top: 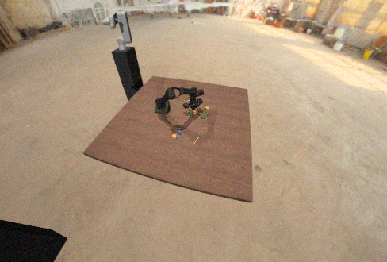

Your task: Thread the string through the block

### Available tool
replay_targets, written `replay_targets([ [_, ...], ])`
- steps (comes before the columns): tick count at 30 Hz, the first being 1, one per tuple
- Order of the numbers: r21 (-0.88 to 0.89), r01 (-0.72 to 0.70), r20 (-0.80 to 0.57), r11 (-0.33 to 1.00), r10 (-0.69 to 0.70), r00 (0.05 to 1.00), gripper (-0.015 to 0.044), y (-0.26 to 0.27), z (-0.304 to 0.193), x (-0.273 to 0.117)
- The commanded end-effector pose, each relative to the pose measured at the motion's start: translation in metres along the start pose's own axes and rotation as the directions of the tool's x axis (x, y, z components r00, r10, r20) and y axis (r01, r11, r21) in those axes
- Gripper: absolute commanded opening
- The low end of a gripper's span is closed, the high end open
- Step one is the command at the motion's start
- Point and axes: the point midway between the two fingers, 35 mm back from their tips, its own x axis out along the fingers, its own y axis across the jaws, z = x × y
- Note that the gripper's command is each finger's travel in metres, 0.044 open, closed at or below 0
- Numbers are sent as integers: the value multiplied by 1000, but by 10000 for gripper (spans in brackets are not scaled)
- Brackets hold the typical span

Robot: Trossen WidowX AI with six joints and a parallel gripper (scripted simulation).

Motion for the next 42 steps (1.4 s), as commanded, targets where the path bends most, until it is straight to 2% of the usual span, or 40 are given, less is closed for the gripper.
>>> replay_targets([
  [1,-7,1,6,1000,-1,1000,0,-1,0,1],
  [42,-5,-24,3,1000,24,1000,0,-4,-34,-1],
])
